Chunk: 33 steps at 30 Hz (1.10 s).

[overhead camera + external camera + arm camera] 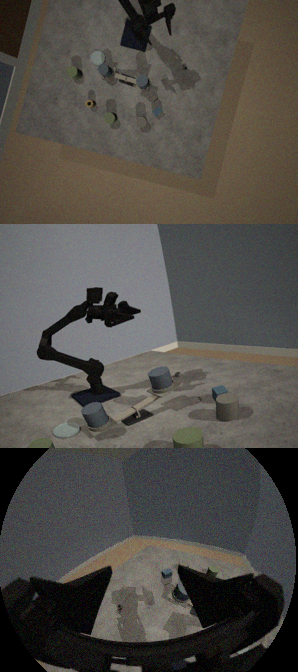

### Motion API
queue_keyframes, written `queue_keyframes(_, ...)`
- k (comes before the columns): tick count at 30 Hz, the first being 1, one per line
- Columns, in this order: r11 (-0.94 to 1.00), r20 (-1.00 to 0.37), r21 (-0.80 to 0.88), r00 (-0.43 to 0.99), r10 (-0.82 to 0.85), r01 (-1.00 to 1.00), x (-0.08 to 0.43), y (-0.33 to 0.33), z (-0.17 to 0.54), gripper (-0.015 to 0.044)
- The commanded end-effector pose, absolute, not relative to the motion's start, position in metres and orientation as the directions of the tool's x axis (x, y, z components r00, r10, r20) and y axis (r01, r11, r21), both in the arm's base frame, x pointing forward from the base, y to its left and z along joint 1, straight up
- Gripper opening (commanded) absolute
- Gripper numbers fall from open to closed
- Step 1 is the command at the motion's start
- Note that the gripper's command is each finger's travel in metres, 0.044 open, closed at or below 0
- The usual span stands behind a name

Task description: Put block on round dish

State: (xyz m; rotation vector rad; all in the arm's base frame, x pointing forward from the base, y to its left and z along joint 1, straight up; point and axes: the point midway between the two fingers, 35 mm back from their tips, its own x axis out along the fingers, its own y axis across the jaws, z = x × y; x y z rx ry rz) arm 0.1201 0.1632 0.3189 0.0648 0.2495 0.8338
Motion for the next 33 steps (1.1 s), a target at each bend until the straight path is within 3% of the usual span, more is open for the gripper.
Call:
queue_keyframes(1,0.744,-0.269,0.119,0.7,0.661,-0.657,0.137,0.153,0.309,0.044)
queue_keyframes(12,0.911,-0.486,0.041,0.788,0.377,-0.41,0.177,0.102,0.279,0.044)
queue_keyframes(23,0.991,-0.68,0.003,0.726,0.102,-0.136,0.191,0.04,0.252,0.044)
queue_keyframes(33,0.989,-0.723,-0.053,0.689,0.055,-0.135,0.197,0.029,0.248,0.044)
